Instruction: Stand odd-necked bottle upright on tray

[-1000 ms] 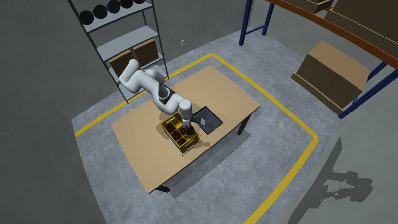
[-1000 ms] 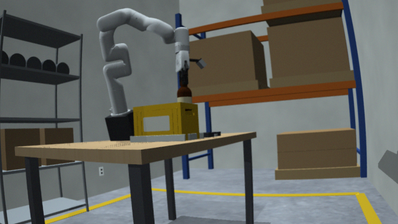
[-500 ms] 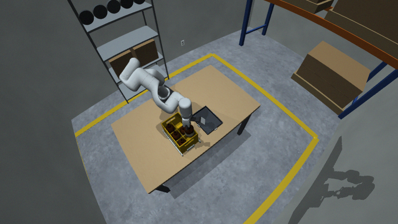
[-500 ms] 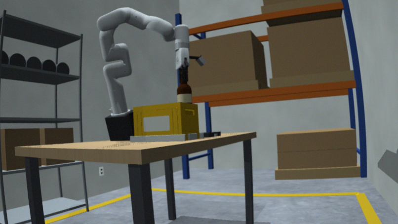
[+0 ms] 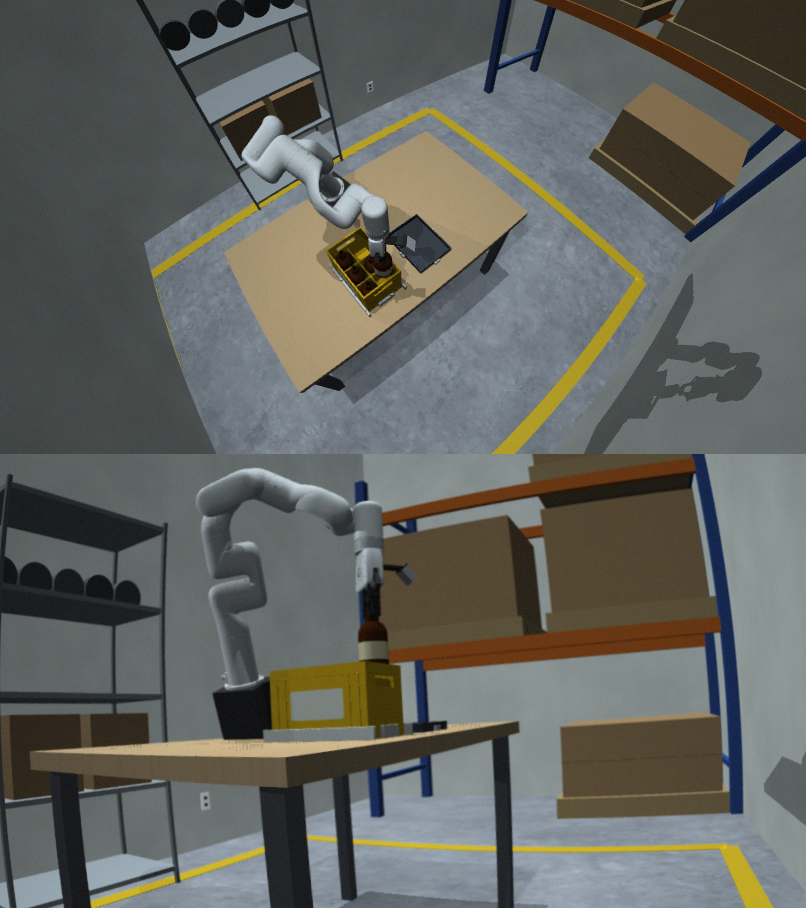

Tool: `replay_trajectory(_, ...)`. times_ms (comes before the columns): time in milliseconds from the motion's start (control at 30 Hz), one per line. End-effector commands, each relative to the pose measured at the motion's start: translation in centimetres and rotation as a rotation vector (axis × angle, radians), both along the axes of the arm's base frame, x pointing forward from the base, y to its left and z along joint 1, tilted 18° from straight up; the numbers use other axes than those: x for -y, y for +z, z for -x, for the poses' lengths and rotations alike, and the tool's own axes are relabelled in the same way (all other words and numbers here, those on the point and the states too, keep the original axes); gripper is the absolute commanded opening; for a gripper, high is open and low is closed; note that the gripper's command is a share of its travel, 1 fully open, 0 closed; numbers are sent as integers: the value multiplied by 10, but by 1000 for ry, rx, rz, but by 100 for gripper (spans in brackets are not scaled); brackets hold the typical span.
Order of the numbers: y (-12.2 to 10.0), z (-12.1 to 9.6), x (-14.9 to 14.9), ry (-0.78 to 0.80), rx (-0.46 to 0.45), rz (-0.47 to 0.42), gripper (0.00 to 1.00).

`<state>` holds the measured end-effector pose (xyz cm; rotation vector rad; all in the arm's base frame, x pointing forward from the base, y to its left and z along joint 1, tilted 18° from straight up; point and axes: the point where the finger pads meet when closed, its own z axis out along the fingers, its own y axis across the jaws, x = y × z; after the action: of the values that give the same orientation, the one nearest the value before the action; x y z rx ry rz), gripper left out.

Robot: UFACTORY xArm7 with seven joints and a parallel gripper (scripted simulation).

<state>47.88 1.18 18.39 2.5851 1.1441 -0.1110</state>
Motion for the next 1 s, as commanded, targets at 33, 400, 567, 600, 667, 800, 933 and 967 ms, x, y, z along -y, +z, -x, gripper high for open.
replay_trajectory(33, 2, -1, -1, 2, 4, 0, 0)
replay_trajectory(400, 2, -1, -1, 2, 4, 0, 0)
replay_trajectory(567, 2, -1, -1, 2, 4, 0, 0)
replay_trajectory(600, 3, -1, -1, 2, 4, 0, 0)
replay_trajectory(667, 3, -1, -2, 2, 4, 0, 0)
replay_trajectory(800, 6, -1, -3, 2, 4, 0, 0)
replay_trajectory(933, 8, -1, -3, 2, 4, 0, 0)
replay_trajectory(967, 9, -1, -4, 2, 4, 0, 0)
